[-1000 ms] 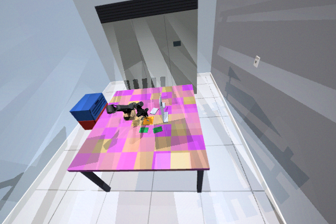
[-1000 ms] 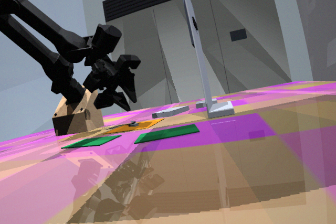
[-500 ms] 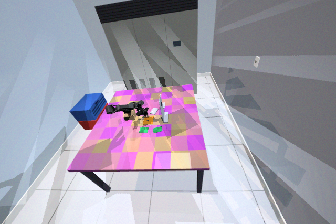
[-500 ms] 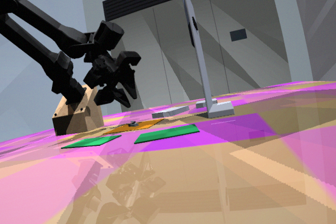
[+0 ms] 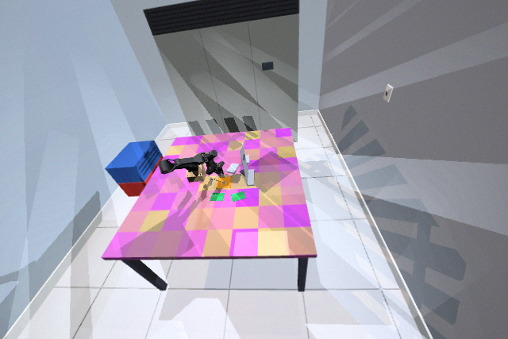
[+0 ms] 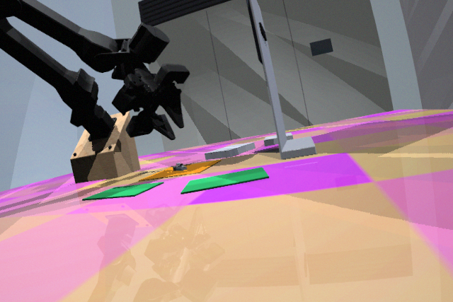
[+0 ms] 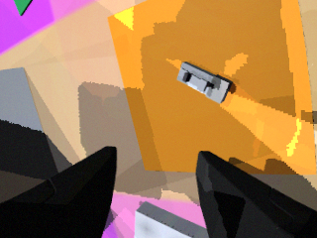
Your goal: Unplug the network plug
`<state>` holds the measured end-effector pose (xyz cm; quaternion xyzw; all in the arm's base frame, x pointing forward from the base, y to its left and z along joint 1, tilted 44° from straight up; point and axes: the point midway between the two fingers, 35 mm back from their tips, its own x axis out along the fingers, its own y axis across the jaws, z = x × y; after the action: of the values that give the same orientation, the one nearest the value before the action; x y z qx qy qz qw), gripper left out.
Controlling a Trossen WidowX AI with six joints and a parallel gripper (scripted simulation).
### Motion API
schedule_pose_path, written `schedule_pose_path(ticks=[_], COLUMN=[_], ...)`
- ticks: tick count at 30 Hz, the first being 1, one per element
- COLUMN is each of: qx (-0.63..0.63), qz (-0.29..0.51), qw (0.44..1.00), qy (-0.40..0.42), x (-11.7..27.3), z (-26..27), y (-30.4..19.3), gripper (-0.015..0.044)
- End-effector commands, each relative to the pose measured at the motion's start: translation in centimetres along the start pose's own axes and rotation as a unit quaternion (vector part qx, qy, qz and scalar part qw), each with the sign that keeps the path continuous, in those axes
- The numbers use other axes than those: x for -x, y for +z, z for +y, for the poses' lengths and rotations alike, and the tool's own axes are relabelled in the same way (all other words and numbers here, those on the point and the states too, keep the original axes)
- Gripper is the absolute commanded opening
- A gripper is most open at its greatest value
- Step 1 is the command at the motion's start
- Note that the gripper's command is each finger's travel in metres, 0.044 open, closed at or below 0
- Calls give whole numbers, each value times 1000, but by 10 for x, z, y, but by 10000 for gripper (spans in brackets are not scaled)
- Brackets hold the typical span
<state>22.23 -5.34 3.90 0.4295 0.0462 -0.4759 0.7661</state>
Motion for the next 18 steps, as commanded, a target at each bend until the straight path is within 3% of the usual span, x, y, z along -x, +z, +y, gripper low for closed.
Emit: schedule_pose_path(ticks=[1, 18], qx=[-5, -5], qz=[-1, -3], qw=[1000, 1000], qy=[3, 3], x=[3, 15], z=[4, 10], y=[0, 1], gripper=[156, 156])
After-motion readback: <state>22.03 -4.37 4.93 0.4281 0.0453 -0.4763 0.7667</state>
